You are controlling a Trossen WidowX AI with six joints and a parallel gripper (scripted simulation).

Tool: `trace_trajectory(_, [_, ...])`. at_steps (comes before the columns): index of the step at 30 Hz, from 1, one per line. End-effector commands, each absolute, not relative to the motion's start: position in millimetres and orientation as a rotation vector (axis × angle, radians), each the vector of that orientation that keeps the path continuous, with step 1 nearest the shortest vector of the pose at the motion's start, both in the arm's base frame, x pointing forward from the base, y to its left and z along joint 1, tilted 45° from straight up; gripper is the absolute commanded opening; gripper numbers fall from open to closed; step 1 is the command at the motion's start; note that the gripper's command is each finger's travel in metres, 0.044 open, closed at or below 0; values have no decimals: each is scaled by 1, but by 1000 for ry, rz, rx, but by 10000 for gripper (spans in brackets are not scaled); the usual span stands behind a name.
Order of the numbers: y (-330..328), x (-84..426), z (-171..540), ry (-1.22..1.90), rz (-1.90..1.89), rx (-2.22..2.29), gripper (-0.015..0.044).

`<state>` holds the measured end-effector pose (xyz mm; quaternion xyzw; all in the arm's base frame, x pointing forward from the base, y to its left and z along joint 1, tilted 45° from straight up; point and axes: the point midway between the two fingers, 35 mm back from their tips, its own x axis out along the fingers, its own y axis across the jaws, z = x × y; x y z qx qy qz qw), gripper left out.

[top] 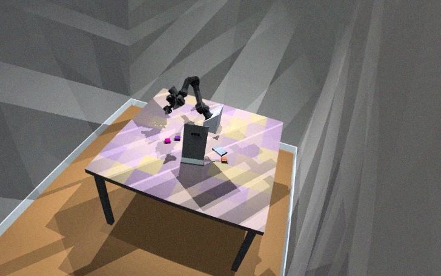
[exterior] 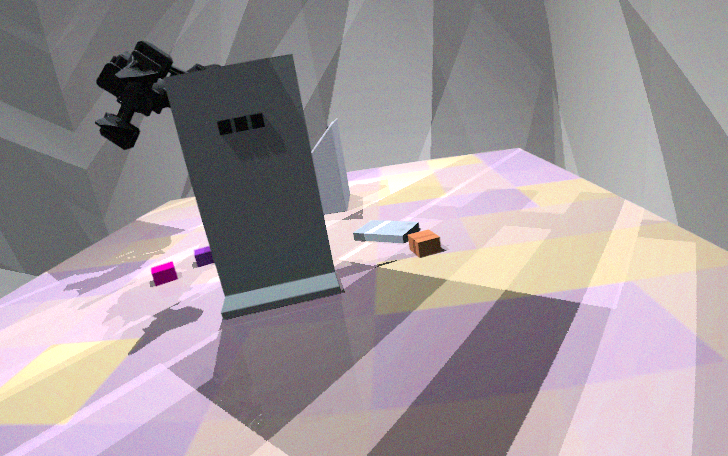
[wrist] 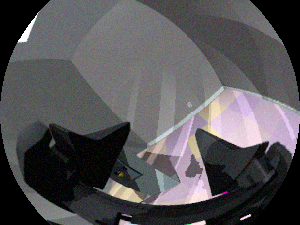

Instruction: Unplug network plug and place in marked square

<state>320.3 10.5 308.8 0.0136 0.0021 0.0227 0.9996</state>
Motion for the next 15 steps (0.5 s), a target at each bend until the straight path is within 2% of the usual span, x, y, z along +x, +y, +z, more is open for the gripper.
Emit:
trace_trajectory(1, [11, 320, 308, 6, 47, 31, 374])
trace_trajectory(9, [30, 313, 261, 98, 130, 210, 164])
trace_trajectory(15, [45, 303, 223, 183, 186, 350, 156])
